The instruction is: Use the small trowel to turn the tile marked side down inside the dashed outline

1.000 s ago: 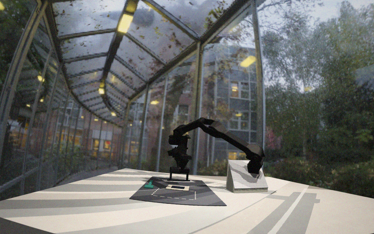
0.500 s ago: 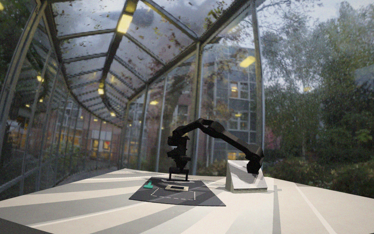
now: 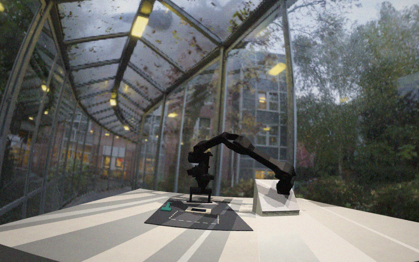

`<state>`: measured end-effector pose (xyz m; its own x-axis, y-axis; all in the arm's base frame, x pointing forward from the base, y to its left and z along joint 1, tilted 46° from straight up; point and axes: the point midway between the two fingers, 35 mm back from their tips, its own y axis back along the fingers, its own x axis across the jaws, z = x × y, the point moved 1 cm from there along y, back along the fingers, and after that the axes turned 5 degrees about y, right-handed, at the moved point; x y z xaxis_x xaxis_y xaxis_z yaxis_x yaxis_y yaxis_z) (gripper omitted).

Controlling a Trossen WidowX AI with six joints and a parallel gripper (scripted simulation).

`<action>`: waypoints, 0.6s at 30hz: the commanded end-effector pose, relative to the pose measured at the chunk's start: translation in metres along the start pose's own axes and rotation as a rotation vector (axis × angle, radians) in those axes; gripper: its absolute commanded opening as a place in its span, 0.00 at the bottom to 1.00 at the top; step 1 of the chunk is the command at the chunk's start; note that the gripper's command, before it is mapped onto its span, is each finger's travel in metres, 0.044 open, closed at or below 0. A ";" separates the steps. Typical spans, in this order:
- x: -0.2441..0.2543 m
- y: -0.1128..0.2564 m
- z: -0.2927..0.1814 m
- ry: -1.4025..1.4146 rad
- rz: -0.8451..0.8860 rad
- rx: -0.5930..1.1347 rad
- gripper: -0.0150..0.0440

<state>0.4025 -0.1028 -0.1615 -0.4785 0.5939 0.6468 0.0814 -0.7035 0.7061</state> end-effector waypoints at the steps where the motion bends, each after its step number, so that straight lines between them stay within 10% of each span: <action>1: 0.003 -0.004 0.000 -0.023 0.012 0.010 0.47; 18: 0.003 -0.004 0.000 -0.528 0.009 0.013 0.47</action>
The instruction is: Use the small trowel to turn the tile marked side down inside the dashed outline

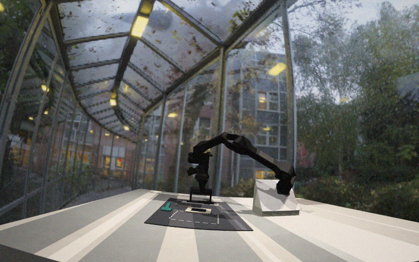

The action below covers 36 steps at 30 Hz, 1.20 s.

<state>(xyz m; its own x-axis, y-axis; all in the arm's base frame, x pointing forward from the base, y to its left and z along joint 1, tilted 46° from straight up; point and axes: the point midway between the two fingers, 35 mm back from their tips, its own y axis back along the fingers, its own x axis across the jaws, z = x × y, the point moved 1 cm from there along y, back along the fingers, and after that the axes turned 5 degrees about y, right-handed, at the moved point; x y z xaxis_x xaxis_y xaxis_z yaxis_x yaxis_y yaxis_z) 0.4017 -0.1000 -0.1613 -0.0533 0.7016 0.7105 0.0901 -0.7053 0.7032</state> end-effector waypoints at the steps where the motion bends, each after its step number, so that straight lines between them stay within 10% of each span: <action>1: 0.001 -0.002 -0.001 -0.111 0.002 0.006 0.47; 28: 0.001 -0.002 -0.001 -0.756 0.000 0.006 0.47; 36: 0.001 -0.002 -0.001 -0.756 0.000 0.006 0.71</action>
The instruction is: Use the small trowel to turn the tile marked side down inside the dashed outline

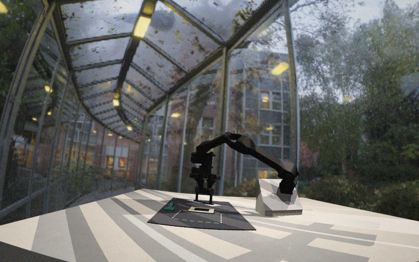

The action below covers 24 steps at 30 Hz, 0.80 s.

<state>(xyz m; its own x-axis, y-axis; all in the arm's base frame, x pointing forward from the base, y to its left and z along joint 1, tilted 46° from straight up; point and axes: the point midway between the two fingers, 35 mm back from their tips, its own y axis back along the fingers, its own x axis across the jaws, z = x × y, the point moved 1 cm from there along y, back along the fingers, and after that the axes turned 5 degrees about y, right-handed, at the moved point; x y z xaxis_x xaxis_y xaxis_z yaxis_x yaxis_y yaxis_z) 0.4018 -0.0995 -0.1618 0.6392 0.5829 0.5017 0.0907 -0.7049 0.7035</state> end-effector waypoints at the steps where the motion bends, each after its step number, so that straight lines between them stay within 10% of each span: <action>1: 0.000 -0.001 -0.001 -0.005 -0.001 0.006 0.71; 24: -0.001 0.044 -0.004 -0.027 -0.002 0.006 0.71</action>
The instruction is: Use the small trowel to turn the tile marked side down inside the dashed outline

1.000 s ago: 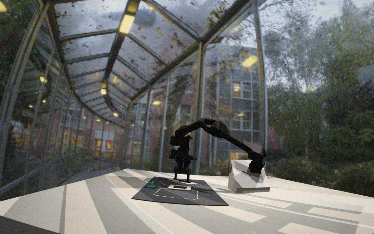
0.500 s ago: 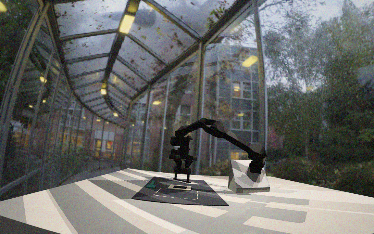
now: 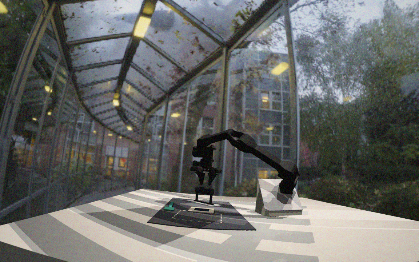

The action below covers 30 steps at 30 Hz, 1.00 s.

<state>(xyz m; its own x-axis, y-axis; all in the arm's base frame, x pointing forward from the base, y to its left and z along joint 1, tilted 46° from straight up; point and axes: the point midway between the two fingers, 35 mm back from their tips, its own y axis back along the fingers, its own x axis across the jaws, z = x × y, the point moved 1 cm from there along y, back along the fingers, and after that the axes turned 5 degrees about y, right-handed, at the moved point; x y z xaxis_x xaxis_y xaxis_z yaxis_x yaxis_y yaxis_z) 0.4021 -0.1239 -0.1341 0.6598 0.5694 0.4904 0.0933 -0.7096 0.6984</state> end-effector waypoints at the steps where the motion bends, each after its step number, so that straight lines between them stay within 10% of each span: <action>1: -0.001 0.007 -0.001 0.000 -0.005 0.000 0.71; 30: -0.001 0.007 0.000 -0.919 -0.001 -0.001 0.71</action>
<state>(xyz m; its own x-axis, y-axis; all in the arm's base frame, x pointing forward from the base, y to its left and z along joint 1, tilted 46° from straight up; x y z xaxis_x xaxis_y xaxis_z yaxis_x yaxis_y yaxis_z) 0.4024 -0.1307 -0.1295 0.9960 0.0699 -0.0556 0.0888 -0.7094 0.6992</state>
